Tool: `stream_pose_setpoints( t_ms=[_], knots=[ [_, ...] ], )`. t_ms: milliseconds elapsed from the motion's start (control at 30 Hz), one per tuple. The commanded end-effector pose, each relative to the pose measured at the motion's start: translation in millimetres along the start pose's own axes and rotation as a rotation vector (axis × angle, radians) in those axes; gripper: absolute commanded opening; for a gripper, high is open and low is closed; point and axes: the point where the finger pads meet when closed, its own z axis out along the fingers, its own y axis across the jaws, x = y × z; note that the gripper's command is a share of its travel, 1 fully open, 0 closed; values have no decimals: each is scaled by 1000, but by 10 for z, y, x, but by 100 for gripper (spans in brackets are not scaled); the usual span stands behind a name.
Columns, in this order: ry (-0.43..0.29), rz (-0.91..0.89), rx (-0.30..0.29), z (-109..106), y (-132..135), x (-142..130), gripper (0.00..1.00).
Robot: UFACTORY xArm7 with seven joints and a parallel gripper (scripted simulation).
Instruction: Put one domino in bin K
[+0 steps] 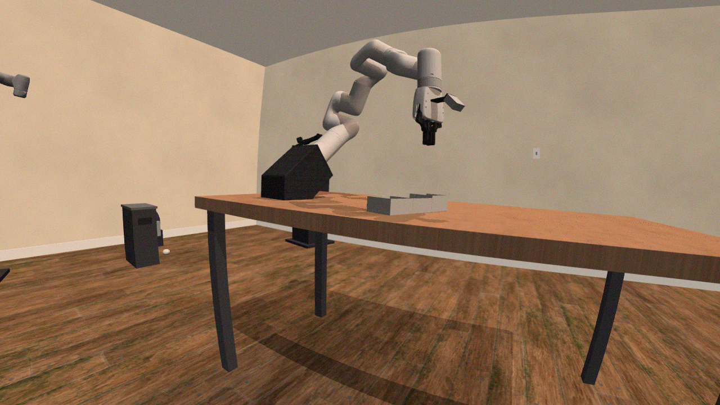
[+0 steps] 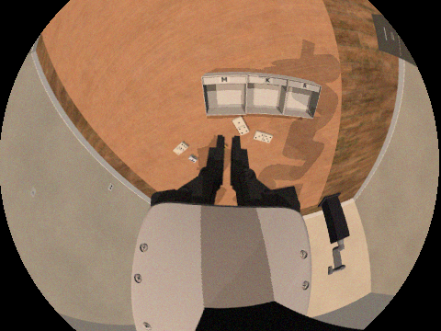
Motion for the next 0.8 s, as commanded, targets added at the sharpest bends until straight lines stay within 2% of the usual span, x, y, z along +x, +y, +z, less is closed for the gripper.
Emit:
stream_pose_setpoints(
  t_ms=[0, 233, 267, 400, 467, 500, 767],
  knots=[
    [-1, 0, 1, -66, -5, 0, 7],
    [-1, 0, 1, -66, -5, 0, 7],
    [-1, -50, 1, 1, 14, -44, 41],
    [-1, -186, 1, 274, 89, -223, 41],
    [-1, -186, 1, 274, 89, -223, 41],
    [-3, -256, 1, 341, 107, -268, 41],
    [-13, -442, 1, 881, 256, -623, 41]
  ],
)
